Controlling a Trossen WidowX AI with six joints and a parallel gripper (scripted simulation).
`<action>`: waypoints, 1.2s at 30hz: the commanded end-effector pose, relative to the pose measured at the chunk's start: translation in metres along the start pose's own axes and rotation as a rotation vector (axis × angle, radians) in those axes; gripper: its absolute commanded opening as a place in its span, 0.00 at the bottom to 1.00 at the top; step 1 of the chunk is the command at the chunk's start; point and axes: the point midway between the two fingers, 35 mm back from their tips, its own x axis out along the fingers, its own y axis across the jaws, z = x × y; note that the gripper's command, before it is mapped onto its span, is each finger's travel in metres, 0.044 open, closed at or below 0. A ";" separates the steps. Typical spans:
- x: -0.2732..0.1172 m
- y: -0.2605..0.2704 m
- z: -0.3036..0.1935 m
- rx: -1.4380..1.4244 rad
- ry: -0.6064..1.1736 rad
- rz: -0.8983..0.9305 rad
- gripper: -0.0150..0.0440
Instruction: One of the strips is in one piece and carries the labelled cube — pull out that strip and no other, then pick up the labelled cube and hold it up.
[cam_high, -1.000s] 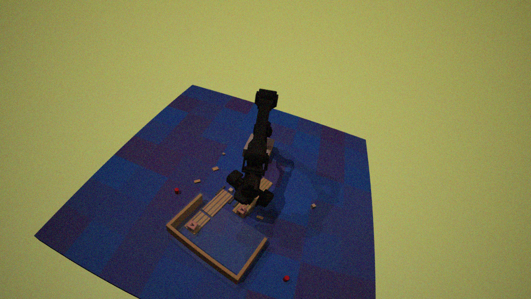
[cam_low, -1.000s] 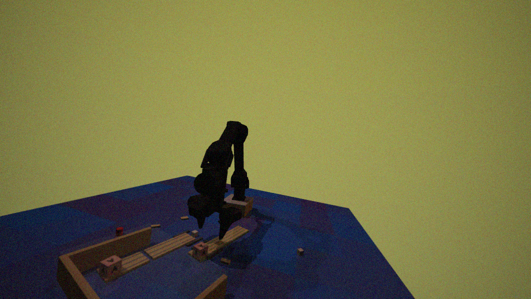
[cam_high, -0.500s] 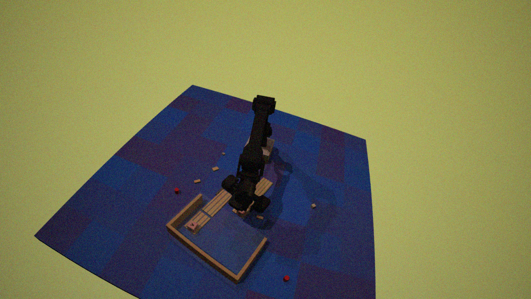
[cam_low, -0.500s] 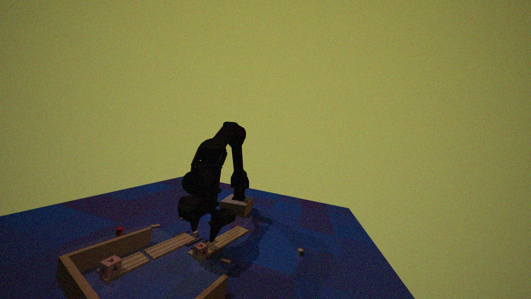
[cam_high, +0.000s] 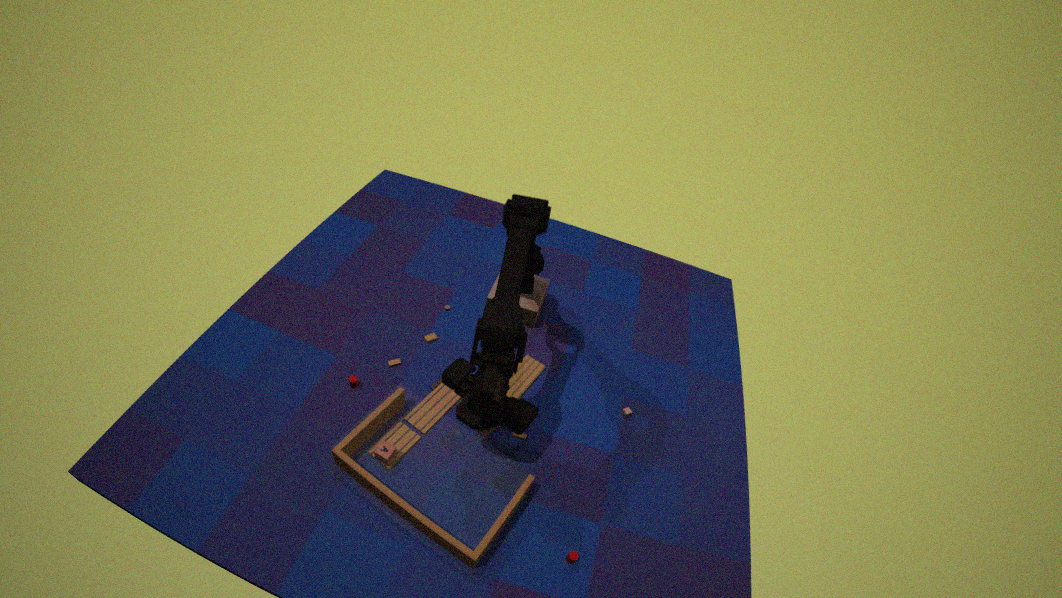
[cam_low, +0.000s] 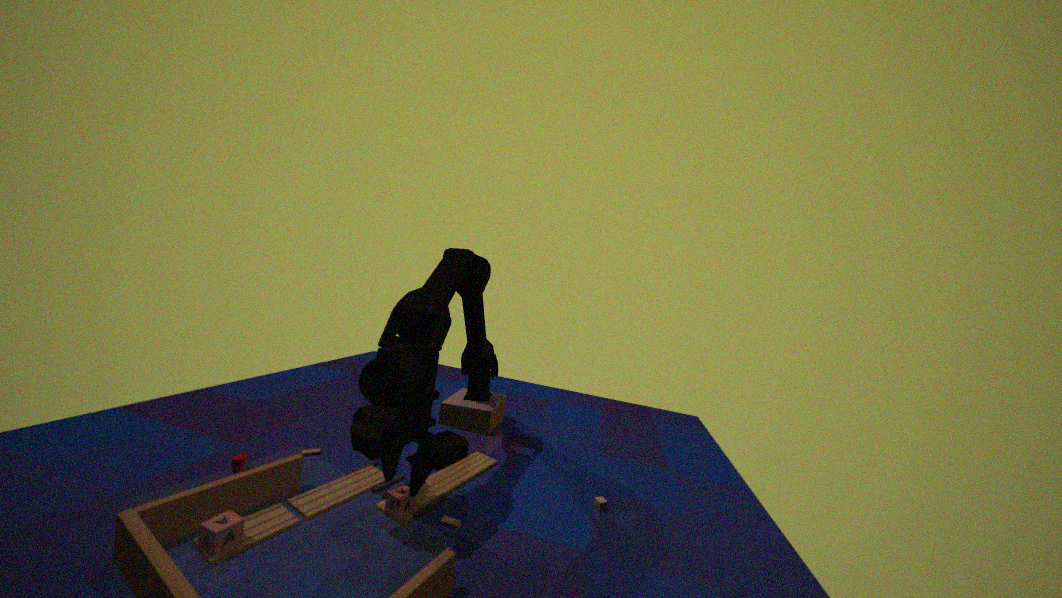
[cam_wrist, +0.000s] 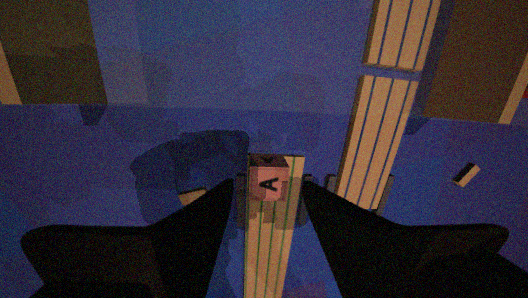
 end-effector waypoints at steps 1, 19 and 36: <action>0.009 0.000 -0.002 -0.005 0.009 0.000 0.68; 0.032 -0.001 -0.004 -0.005 0.009 0.000 0.68; 0.028 -0.002 -0.004 -0.001 0.005 -0.002 0.25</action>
